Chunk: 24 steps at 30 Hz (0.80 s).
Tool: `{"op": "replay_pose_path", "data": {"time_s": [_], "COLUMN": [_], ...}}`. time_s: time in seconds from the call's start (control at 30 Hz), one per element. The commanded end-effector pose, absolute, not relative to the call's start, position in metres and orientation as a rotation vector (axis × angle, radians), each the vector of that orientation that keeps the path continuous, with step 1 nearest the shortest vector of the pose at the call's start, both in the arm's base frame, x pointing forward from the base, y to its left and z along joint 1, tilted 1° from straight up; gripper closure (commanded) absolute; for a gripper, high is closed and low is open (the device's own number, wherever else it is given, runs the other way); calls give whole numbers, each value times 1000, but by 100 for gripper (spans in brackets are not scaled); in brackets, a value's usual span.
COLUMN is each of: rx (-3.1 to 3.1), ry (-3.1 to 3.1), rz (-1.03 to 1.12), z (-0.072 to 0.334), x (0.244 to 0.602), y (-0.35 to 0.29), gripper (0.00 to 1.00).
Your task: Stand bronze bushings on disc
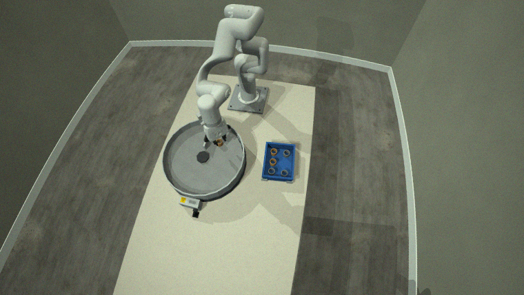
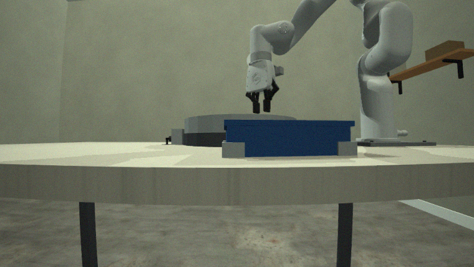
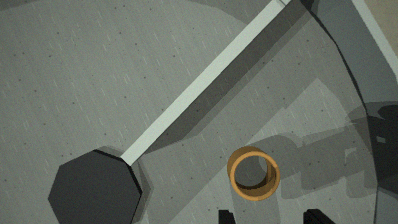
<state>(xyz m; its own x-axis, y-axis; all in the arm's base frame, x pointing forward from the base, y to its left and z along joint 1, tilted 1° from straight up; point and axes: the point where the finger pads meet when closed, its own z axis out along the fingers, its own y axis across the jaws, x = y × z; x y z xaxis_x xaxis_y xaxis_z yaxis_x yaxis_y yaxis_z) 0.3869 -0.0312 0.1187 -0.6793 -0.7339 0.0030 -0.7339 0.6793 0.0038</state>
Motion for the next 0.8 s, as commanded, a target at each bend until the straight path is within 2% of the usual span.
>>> {"op": "replay_pose_path", "data": {"time_s": [0.0,0.5,0.63,0.77], "rx": [1257,1257,1257,1257], "ry": [-2876,-2876,-2876,-2876], "rz": [-3,-2,-1,0], "z": [127,127,127,126], "x": [387,387,376,368], "y": [-31,-26,45,87], "gripper": [58,59,59,59]}}
